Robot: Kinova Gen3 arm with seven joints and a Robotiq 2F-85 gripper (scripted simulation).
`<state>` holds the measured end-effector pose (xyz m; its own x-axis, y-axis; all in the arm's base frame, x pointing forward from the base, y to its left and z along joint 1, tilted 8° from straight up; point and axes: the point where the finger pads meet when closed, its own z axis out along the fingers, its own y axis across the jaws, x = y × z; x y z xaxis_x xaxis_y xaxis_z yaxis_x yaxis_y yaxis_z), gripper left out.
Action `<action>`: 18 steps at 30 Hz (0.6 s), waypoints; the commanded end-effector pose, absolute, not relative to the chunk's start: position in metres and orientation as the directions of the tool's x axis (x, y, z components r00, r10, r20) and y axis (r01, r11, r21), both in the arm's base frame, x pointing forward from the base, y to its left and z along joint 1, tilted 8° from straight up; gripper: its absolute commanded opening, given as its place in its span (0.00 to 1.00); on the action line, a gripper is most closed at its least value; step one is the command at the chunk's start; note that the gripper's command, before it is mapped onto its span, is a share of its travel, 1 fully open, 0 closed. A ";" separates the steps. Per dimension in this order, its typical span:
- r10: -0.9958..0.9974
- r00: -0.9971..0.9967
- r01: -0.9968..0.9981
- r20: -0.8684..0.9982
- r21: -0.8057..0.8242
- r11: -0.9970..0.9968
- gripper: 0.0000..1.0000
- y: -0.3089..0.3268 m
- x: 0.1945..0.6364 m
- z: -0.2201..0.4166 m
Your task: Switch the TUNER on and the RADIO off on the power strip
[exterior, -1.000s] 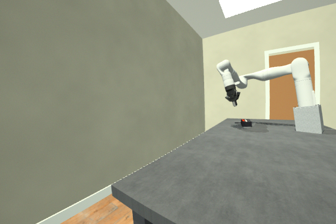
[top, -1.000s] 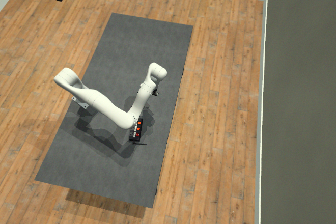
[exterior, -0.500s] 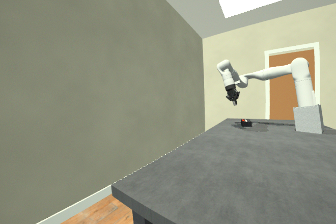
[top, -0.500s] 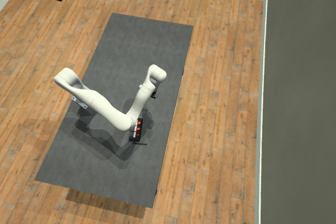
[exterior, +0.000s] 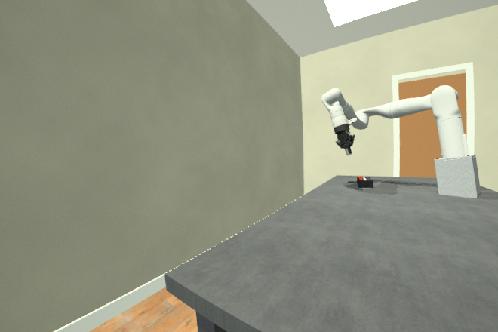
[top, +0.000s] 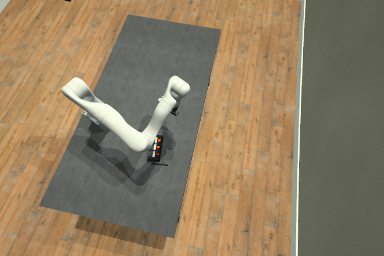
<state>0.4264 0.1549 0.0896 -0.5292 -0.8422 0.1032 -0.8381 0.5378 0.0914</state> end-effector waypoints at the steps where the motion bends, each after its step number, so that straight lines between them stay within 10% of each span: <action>1: -0.804 -0.583 -0.802 0.117 0.074 0.593 0.00 0.140 0.428 0.097; 18: -0.716 -0.687 -0.716 0.125 0.049 0.696 0.00 0.117 0.432 0.109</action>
